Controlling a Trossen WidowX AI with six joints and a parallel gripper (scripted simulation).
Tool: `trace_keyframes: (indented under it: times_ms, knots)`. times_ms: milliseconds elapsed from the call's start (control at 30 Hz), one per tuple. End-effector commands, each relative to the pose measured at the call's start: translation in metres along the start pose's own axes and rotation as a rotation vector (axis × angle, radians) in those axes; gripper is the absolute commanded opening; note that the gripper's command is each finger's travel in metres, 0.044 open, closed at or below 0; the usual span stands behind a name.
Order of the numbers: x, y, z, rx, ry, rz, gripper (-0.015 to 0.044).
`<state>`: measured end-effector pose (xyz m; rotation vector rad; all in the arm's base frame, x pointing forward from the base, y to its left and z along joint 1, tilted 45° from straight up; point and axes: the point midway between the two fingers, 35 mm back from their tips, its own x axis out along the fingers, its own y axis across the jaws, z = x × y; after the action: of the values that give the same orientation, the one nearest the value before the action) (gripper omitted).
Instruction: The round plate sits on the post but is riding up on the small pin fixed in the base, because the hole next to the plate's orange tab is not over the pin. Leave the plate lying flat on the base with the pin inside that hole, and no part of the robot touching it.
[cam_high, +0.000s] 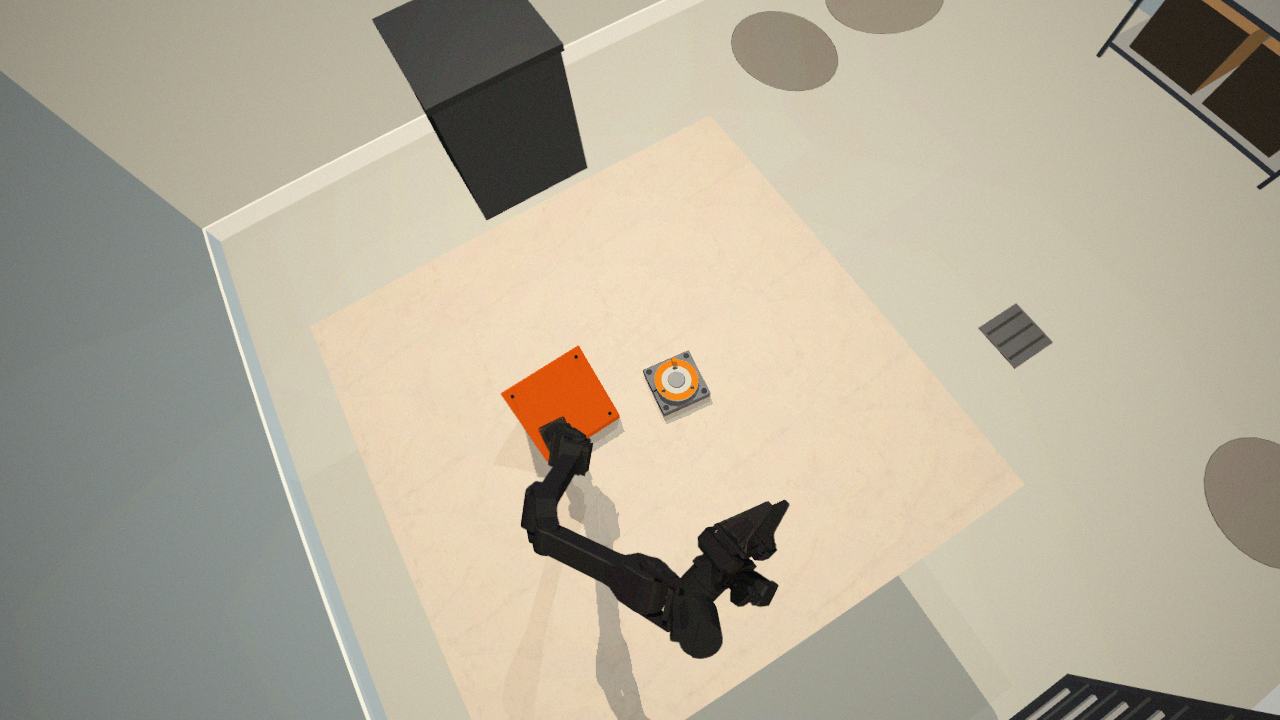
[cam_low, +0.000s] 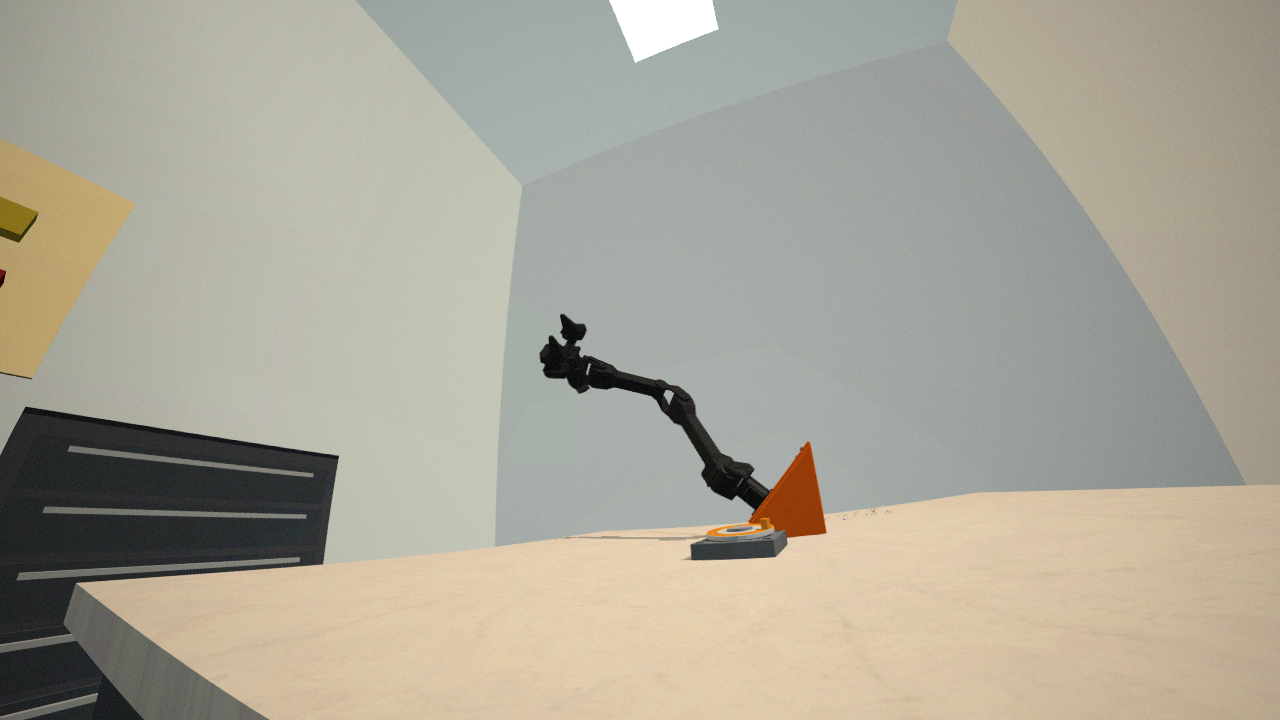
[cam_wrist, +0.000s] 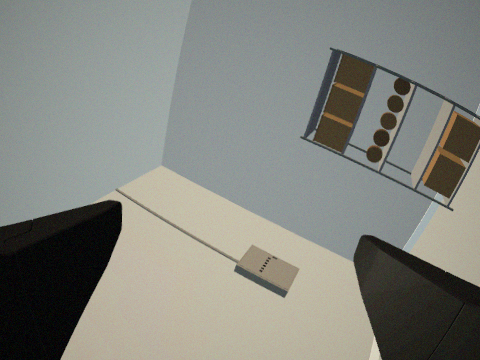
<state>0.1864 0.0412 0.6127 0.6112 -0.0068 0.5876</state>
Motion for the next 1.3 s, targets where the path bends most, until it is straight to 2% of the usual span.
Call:
trace_keyframes:
  times_ms: [0, 100, 267, 467, 700, 900, 1100, 1267]
  knots:
    - [0.002, -0.004, 0.001, 0.012, -0.006, -0.006, 0.0374]
    - [0.031, -0.07, 0.006, 0.168, -0.037, -0.116, 0.0295]
    - [0.05, -0.109, -0.003, 0.243, -0.019, -0.196, 0.0164]
    - [0.092, -0.194, -0.048, 0.378, 0.074, -0.408, 0.0006]
    - [0.126, -0.257, -0.13, 0.468, 0.247, -0.626, 0.0]
    - [0.138, -0.303, -0.209, 0.44, 0.429, -0.851, 0.0]
    - [0.133, -0.333, -0.286, 0.334, 0.637, -1.058, 0.0]
    - [0.111, -0.352, -0.367, 0.107, 0.903, -1.266, 0.0]
